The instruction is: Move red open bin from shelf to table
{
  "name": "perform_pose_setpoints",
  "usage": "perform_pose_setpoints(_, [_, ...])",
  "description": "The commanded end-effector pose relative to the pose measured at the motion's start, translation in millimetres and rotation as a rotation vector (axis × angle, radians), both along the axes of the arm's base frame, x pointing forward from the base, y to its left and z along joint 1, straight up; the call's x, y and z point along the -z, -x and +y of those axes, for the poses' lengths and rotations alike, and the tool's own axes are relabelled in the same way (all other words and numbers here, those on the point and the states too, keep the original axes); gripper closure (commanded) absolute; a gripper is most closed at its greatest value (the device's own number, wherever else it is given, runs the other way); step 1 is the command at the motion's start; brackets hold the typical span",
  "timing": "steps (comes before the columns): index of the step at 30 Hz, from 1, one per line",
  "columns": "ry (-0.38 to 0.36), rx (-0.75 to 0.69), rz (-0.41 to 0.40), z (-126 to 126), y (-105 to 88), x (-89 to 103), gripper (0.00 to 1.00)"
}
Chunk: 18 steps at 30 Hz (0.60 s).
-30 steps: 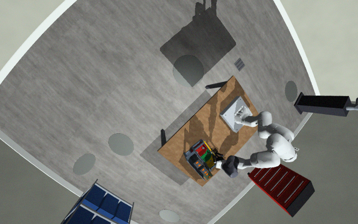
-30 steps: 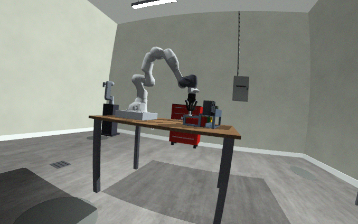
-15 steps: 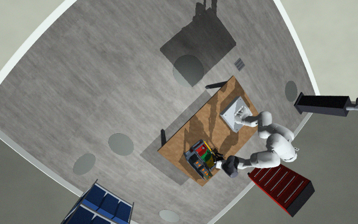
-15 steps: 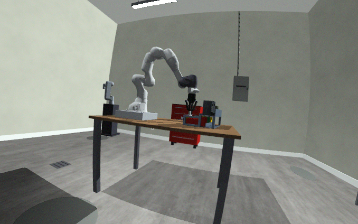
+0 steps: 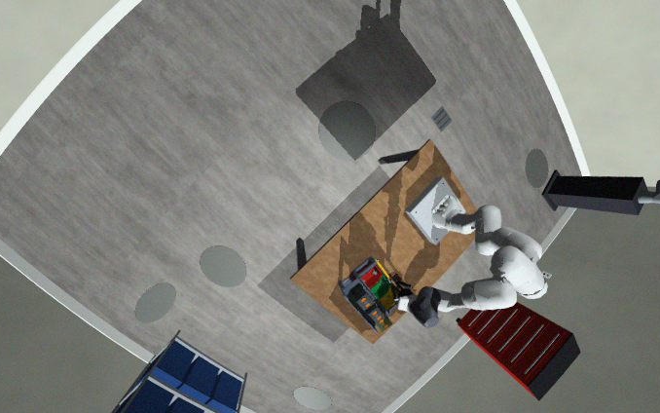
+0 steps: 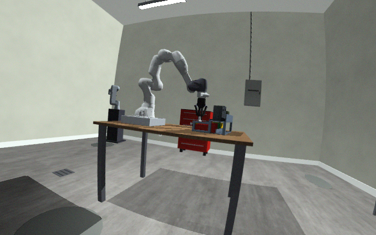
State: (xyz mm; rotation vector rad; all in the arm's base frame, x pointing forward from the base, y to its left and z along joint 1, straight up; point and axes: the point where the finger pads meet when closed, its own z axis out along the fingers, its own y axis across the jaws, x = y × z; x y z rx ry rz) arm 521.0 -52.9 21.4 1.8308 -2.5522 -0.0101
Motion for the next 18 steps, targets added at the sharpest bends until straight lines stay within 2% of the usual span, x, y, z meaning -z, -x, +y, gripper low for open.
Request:
perform_pose_setpoints(1, [0.000, 0.000, 0.000, 0.0, -0.1, -0.1, 1.00])
perform_pose_setpoints(10, [0.000, 0.000, 0.000, 0.0, -0.1, -0.1, 1.00])
perform_pose_setpoints(18, [0.000, -0.002, 0.000, 0.0, -0.1, -10.1, 1.00])
